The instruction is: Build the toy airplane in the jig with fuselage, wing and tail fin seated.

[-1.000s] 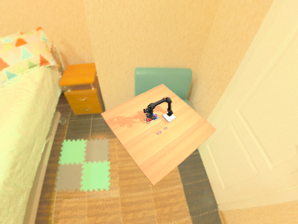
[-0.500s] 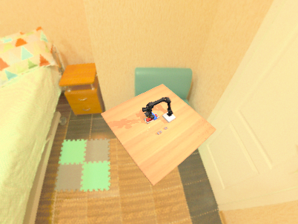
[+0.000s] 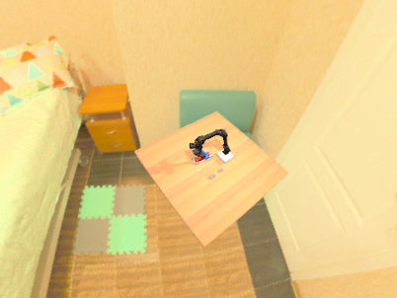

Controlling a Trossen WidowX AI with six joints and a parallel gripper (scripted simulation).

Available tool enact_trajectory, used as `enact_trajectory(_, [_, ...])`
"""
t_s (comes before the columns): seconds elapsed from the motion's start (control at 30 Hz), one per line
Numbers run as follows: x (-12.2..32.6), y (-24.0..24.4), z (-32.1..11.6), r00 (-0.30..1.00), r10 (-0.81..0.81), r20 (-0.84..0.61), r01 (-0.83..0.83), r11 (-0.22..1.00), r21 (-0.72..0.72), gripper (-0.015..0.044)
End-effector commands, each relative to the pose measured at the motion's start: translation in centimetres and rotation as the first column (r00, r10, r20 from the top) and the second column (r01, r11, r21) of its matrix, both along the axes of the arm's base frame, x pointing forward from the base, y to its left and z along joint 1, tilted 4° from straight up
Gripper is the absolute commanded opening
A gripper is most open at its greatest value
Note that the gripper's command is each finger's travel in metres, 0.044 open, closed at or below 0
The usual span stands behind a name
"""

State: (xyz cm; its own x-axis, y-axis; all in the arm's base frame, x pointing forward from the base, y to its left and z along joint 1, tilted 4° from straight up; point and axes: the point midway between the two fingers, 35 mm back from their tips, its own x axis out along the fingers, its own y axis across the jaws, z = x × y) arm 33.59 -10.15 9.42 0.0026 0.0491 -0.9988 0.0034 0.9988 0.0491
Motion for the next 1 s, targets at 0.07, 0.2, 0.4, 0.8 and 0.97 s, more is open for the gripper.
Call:
enact_trajectory(0.07, [0.2,-0.2,0.1,1.0,0.004,0.005,-0.004,1.0,-0.004,0.0065])
enact_trajectory(0.2, [0.3,-0.2,0.1,1.0,0.004,0.005,-0.004,1.0,-0.004,0.0065])
enact_trajectory(0.4, [0.3,-0.2,-0.9,1.0,0.004,0.006,-0.004,1.0,-0.004,0.0065])
enact_trajectory(0.8, [0.4,-0.1,-2.8,1.0,0.004,0.006,-0.004,1.0,-0.004,0.0065])
enact_trajectory(0.97, [0.3,0.0,-3.6,1.0,0.004,0.005,-0.004,1.0,-0.004,0.0065])
